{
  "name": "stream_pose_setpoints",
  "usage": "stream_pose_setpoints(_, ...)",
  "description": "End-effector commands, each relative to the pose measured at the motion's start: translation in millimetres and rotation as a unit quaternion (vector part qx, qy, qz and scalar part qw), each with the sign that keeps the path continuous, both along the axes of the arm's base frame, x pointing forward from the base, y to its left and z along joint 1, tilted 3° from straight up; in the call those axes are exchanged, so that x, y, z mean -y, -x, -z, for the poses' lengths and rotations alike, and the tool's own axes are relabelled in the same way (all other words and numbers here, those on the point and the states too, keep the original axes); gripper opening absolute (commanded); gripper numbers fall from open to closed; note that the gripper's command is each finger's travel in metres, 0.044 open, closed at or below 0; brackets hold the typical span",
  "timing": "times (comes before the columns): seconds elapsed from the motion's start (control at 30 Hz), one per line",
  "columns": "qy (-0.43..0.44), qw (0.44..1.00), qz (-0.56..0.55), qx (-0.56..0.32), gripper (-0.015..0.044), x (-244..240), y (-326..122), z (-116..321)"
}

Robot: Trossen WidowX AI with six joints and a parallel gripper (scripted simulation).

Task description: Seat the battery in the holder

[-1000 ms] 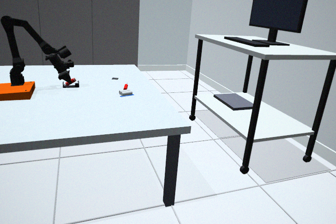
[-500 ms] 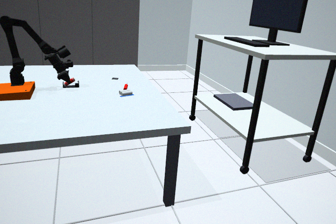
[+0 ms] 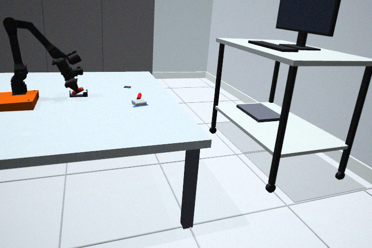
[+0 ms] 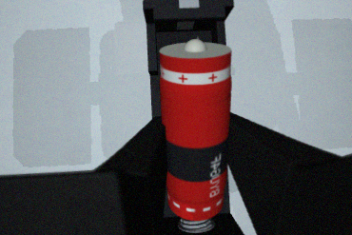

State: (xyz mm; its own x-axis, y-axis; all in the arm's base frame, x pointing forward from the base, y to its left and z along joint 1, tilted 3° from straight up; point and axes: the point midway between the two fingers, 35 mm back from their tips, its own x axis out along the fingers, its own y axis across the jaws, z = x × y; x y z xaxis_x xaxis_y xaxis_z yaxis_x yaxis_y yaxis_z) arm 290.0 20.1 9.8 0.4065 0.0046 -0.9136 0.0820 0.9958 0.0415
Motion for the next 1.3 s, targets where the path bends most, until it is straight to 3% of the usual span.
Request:
stream_pose_setpoints(0.0, -0.003, 1.0, -0.003, -0.02, 0.0087, -0.8, 2.2, 3.9)
stream_pose_setpoints(1.27, -0.009, 0.992, -0.005, -0.127, 0.0087, -0.2, -6.5, 8.6)
